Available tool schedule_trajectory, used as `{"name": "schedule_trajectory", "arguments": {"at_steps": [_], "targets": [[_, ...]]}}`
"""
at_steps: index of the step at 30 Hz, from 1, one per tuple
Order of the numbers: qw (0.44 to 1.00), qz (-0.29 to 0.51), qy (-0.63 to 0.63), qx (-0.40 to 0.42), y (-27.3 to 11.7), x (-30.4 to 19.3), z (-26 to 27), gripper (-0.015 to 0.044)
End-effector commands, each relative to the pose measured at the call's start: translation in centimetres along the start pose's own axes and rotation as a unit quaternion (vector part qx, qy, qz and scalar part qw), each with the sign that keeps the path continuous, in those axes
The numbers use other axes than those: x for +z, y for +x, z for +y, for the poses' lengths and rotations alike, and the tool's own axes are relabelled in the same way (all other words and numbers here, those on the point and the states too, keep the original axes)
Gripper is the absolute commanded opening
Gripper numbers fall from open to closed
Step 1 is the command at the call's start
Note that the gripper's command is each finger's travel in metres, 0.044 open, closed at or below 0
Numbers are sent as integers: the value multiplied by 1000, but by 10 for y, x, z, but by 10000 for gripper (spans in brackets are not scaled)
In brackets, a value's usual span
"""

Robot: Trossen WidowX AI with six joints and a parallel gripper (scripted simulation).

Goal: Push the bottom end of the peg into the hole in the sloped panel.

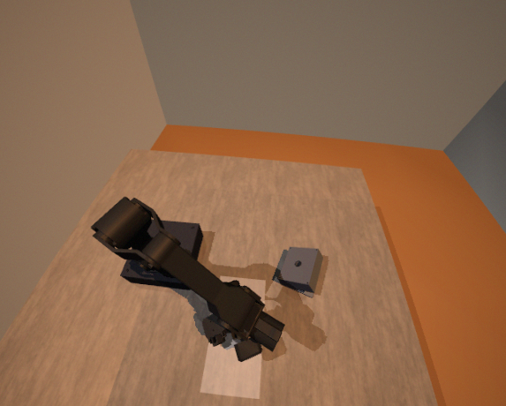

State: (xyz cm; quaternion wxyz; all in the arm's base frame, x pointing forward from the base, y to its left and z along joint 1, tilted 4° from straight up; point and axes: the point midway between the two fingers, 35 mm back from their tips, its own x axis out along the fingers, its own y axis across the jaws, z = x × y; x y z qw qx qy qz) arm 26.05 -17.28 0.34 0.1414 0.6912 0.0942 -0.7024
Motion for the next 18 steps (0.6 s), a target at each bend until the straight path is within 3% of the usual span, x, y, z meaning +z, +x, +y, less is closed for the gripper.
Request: {"name": "schedule_trajectory", "arguments": {"at_steps": [1,18], "targets": [[1000,1,0,2,-10,-2,2,0],[1000,-2,-2,1,-79,-3,0,0]]}}
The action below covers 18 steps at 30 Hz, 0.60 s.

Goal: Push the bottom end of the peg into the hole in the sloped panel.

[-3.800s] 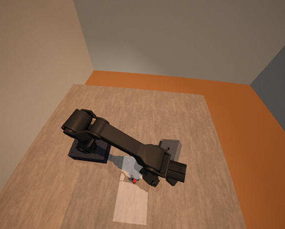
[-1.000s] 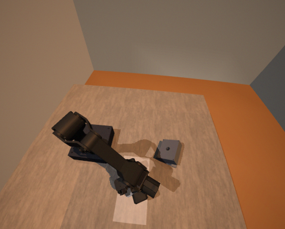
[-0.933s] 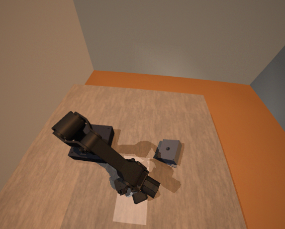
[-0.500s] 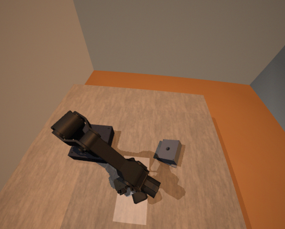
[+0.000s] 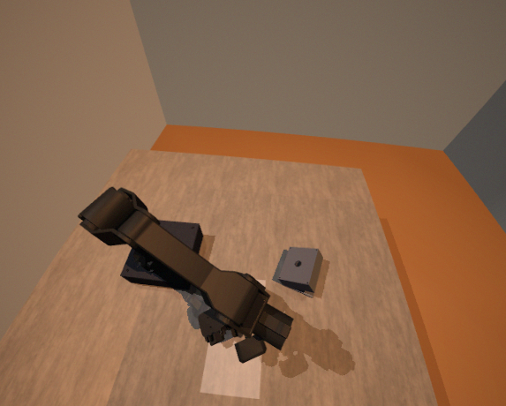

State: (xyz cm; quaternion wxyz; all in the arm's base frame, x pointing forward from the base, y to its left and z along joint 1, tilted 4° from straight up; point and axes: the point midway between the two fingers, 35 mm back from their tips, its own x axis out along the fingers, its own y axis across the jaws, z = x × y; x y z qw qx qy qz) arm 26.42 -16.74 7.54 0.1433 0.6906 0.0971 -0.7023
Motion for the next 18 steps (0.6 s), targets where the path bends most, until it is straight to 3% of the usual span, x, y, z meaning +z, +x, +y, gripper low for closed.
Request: {"name": "schedule_trajectory", "arguments": {"at_steps": [1,18], "targets": [[1000,-2,0,2,-7,0,0,0],[998,2,-55,32,-9,-20,-8,0]]}}
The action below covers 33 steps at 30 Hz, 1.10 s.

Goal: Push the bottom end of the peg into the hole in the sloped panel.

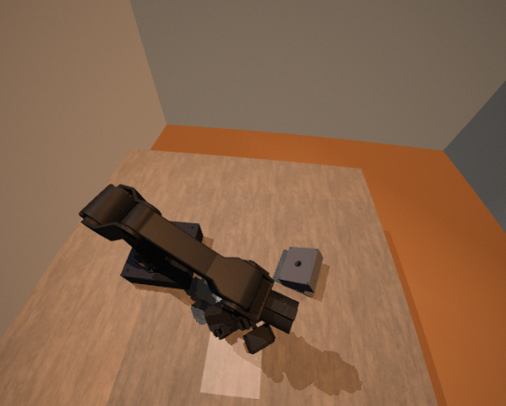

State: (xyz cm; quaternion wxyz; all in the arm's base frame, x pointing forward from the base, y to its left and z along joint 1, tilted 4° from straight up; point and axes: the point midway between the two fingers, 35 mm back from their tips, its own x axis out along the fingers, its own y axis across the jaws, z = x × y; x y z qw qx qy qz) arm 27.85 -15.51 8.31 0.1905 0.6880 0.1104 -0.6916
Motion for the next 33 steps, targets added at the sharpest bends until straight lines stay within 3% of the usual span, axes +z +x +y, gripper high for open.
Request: {"name": "schedule_trajectory", "arguments": {"at_steps": [1,33], "targets": [[1000,-1,-15,8,0,-4,-2,0],[990,10,-121,67,-7,-45,-18,0]]}}
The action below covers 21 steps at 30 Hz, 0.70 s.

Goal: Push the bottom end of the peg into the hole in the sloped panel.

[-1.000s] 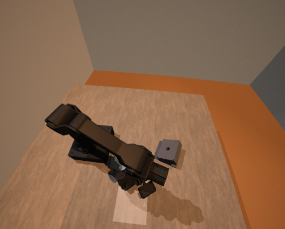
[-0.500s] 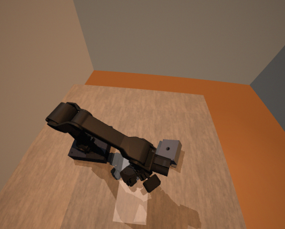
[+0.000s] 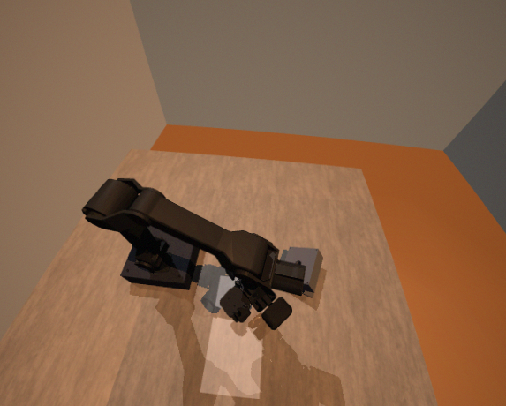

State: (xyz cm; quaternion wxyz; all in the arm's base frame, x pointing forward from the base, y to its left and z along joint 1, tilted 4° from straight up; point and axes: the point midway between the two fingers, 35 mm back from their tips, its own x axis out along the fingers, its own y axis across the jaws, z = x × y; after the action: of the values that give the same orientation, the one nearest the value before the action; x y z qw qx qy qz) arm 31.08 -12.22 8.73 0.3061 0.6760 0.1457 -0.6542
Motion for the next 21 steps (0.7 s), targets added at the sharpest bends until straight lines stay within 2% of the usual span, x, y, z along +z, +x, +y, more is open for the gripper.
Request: {"name": "schedule_trajectory", "arguments": {"at_steps": [1,21], "targets": [[1000,-1,-15,7,0,-4,-2,0],[996,9,-79,45,-7,-32,-9,0]]}}
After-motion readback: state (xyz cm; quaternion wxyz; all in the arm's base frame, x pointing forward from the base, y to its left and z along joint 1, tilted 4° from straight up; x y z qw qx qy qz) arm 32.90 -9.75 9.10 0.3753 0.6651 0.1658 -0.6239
